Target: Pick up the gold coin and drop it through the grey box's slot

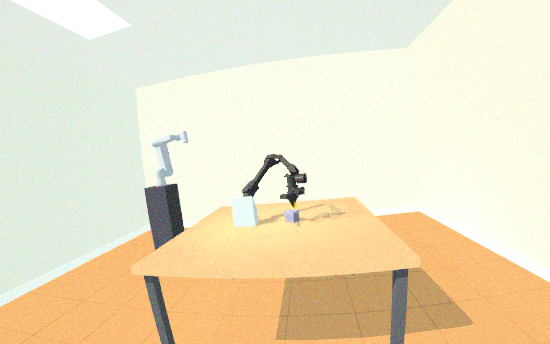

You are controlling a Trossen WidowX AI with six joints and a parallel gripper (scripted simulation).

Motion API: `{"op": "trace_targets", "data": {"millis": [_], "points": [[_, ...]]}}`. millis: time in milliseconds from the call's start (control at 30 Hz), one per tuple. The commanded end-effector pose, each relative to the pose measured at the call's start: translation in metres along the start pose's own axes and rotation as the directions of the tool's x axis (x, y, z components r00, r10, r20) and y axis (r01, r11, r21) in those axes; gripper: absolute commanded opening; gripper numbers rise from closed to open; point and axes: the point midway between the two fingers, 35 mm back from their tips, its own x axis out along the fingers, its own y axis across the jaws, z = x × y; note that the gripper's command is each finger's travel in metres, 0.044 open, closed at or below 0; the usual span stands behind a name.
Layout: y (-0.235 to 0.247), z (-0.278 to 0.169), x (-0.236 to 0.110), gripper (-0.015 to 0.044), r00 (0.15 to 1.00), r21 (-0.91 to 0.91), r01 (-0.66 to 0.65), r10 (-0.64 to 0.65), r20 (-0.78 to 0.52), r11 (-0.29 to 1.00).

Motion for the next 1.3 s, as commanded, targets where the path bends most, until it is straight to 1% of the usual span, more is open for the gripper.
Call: {"op": "trace_targets", "data": {"millis": [0,500,833,1267], "points": [[0.005,-0.01,0.0,0.0,1.0,0.002,-0.006,0.006,-0.002,1.0],[0.021,-0.043,0.002,0.0,1.0,0.003,-0.008,0.008,-0.006,1.0],[0.019,-0.038,0.001,0.0,1.0,0.0,-0.003,0.003,-0.004,1.0],[0.021,-0.046,0.001,0.0,1.0,0.006,-0.003,0.003,-0.005,1.0]]}}
